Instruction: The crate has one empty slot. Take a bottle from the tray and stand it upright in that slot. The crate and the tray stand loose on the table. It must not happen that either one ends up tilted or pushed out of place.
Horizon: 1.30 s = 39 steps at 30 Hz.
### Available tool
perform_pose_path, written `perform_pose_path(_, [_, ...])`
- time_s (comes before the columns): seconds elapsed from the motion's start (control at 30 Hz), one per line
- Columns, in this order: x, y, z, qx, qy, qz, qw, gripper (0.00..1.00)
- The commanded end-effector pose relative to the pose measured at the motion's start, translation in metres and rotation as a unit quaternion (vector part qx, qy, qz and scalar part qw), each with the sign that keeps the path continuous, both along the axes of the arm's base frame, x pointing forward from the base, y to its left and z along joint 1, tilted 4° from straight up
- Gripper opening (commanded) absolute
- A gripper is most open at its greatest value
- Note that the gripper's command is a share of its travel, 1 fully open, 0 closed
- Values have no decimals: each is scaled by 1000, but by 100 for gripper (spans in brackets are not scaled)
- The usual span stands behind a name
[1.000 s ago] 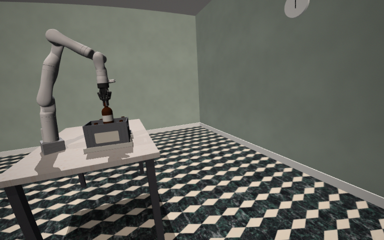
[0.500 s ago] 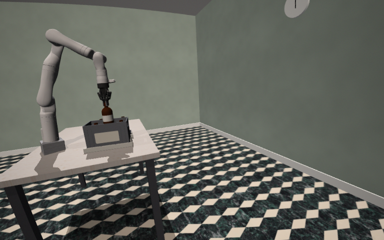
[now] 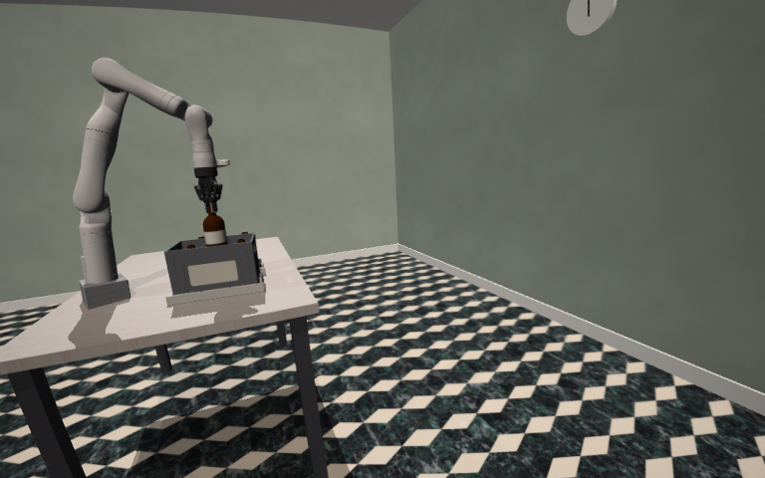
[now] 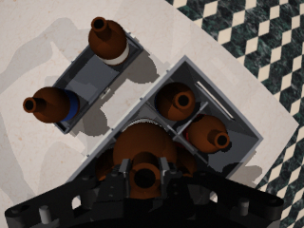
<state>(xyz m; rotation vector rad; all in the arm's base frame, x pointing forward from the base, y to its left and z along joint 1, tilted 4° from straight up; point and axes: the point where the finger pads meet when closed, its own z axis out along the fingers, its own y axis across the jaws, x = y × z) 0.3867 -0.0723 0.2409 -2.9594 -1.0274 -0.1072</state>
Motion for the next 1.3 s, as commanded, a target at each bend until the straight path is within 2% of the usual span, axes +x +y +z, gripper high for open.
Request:
perform_pose_path(0.0, [0, 0, -3, 0, 1, 0, 1000, 0])
perform_pose_path(0.63, [1, 0, -22, 0, 1, 0, 1000, 0])
perform_pose_path(1.27, [2, 1, -33, 0, 1, 0, 1000, 0])
